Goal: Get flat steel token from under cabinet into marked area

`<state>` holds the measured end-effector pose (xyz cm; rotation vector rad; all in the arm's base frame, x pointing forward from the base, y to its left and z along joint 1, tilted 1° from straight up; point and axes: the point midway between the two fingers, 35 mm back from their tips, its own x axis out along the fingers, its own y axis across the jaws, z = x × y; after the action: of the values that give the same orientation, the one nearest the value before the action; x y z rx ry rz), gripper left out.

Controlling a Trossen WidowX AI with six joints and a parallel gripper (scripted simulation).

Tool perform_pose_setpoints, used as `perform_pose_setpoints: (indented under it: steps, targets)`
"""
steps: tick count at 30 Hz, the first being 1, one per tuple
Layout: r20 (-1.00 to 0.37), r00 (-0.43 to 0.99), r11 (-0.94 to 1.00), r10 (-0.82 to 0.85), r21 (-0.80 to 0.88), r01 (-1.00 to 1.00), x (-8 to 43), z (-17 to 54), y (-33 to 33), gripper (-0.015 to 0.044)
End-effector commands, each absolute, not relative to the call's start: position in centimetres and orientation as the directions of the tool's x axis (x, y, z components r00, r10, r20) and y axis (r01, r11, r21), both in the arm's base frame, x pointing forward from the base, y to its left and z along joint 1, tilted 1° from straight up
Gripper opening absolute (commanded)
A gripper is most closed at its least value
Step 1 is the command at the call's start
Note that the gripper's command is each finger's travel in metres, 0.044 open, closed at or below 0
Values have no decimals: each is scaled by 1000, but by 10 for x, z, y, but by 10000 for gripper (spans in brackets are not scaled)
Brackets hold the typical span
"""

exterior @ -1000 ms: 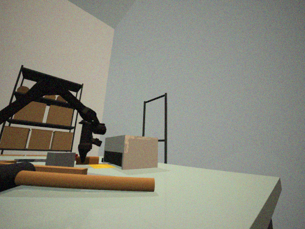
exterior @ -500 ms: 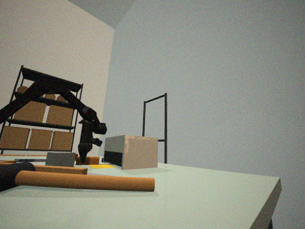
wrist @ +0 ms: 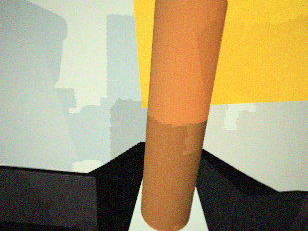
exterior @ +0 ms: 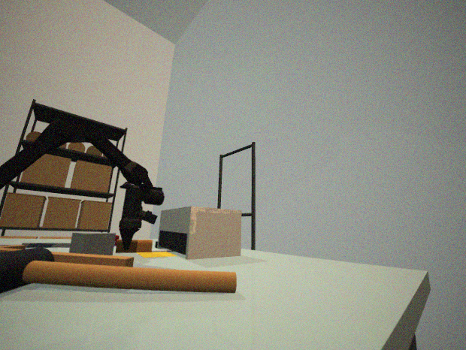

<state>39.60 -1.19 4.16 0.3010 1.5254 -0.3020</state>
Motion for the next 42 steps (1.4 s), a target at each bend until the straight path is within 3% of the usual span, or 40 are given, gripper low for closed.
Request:
perform_pose_setpoints:
  steps: [1,42]
  targets:
    - [-1000,24,925,-18,-8,379,394,41,-21,0]
    - [-1000,22,925,-18,-8,379,375,40,-17,0]
